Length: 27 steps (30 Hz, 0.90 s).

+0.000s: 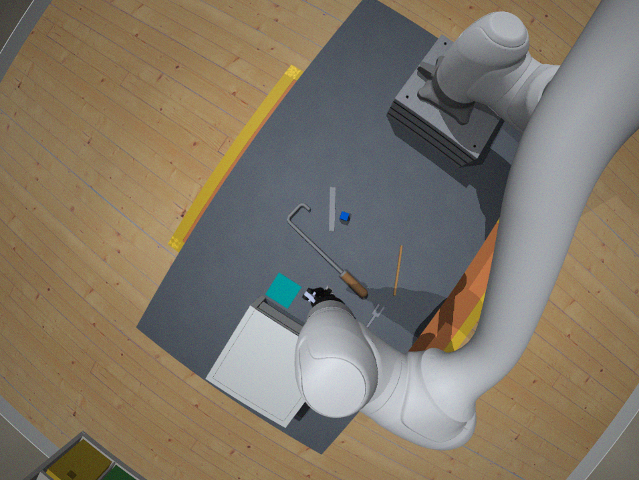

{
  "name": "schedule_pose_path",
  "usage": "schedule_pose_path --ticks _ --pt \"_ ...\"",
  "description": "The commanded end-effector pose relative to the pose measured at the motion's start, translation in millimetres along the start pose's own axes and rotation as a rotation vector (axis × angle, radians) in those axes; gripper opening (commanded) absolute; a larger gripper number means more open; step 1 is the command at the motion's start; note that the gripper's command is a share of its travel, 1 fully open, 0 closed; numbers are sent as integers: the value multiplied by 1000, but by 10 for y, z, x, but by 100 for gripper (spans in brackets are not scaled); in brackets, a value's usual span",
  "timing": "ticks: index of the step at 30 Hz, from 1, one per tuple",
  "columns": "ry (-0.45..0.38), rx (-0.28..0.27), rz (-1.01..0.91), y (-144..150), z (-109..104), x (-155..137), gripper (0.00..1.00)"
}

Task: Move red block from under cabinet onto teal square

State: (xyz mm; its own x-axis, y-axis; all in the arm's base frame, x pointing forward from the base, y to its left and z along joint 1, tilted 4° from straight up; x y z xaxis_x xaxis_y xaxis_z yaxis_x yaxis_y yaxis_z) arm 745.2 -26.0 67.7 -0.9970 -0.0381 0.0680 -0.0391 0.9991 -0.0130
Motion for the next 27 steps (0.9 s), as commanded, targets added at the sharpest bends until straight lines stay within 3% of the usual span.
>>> schedule_pose_path --ticks 1,3,27 --pt "-4 -20 23 644 -5 264 0" --pt "-4 -20 23 839 -7 344 0" --pt "-4 -20 23 841 -7 344 0"
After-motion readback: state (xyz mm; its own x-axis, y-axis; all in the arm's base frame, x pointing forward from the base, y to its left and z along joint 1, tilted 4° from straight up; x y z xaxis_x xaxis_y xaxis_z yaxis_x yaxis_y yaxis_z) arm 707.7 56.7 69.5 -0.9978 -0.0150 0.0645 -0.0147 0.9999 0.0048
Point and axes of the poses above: the point where the finger pads meet when closed, its own z axis out along the fingers, its own y axis across the jaws, x = y × z, the point moved 2 cm from there along -z, back along the fingers, and after that the axes turned 5 degrees about -z, right-handed, at the moved point
